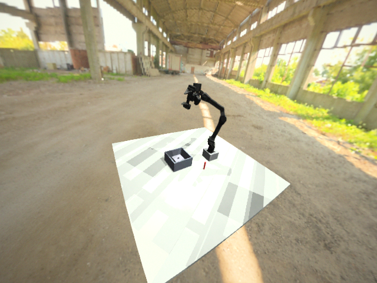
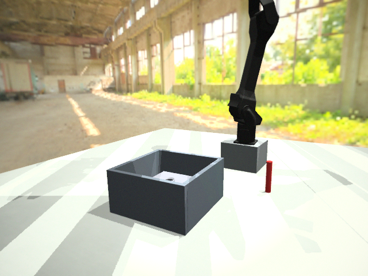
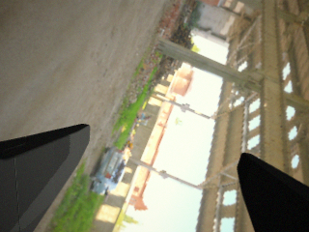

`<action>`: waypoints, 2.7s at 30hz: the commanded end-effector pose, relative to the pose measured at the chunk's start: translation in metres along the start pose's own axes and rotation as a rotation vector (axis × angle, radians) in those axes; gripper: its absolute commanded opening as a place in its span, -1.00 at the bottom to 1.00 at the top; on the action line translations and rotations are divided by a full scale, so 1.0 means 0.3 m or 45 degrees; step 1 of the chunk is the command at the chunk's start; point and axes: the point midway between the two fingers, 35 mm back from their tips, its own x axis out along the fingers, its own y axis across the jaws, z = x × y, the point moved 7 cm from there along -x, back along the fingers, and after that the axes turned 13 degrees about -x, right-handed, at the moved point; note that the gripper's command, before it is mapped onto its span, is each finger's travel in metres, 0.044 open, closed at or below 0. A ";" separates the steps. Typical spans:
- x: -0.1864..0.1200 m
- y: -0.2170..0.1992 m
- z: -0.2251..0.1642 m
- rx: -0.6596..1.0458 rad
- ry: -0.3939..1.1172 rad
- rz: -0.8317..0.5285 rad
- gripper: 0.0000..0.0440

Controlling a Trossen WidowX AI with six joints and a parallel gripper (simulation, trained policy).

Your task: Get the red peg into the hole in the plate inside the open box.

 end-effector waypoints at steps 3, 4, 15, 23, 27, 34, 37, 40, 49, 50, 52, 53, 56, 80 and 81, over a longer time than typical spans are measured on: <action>0.006 0.031 0.004 0.127 0.010 0.037 0.99; 0.008 0.041 0.006 0.170 0.013 0.049 1.00; 0.033 0.155 0.030 0.635 0.052 0.188 1.00; 0.049 0.236 0.061 0.969 0.090 0.302 1.00; 0.057 0.275 0.082 1.133 0.112 0.363 1.00; 0.071 0.339 0.125 1.417 0.156 0.480 1.00; 0.077 0.365 0.146 1.536 0.178 0.534 1.00; 0.083 0.390 0.169 1.653 0.202 0.592 1.00; 0.104 0.458 0.249 1.990 0.288 0.786 1.00; 0.106 0.464 0.259 2.025 0.300 0.810 1.00; 0.111 0.477 0.279 2.095 0.325 0.859 1.00; 0.114 0.484 0.289 2.130 0.338 0.884 1.00; 0.121 0.501 0.322 2.229 0.381 0.962 1.00; 0.173 0.588 0.626 2.738 1.028 1.694 1.00; 0.174 0.590 0.640 2.744 1.071 1.723 1.00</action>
